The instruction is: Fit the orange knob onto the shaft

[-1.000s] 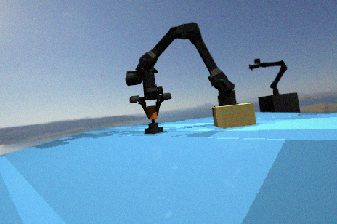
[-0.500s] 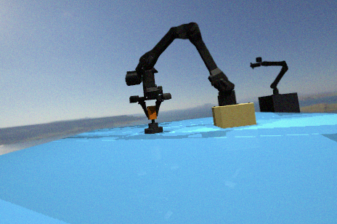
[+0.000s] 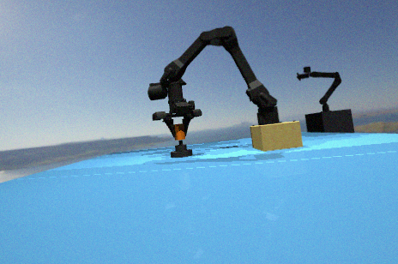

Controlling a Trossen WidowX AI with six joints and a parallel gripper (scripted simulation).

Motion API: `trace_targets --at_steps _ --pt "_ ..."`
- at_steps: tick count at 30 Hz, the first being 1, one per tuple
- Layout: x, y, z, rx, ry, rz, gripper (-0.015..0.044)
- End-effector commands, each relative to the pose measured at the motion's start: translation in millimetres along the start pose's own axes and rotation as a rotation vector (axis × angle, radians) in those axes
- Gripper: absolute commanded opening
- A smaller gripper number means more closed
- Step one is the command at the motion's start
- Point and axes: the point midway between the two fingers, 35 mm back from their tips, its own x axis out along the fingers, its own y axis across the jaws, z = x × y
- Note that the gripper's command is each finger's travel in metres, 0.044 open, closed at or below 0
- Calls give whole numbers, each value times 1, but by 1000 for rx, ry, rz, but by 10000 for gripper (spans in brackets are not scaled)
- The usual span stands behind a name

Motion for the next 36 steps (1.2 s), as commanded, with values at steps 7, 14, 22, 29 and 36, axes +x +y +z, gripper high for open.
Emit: trace_targets --at_steps 7,14,22,29,36 --pt "1 -2 -1 -36 0 -6 0" --pt "3 1 1 -36 0 -6 0" --pt "4 -1 0 -36 0 -6 0" --pt "4 -1 0 -36 0 -6 0" --pt "1 0 1 -36 0 -6 0"
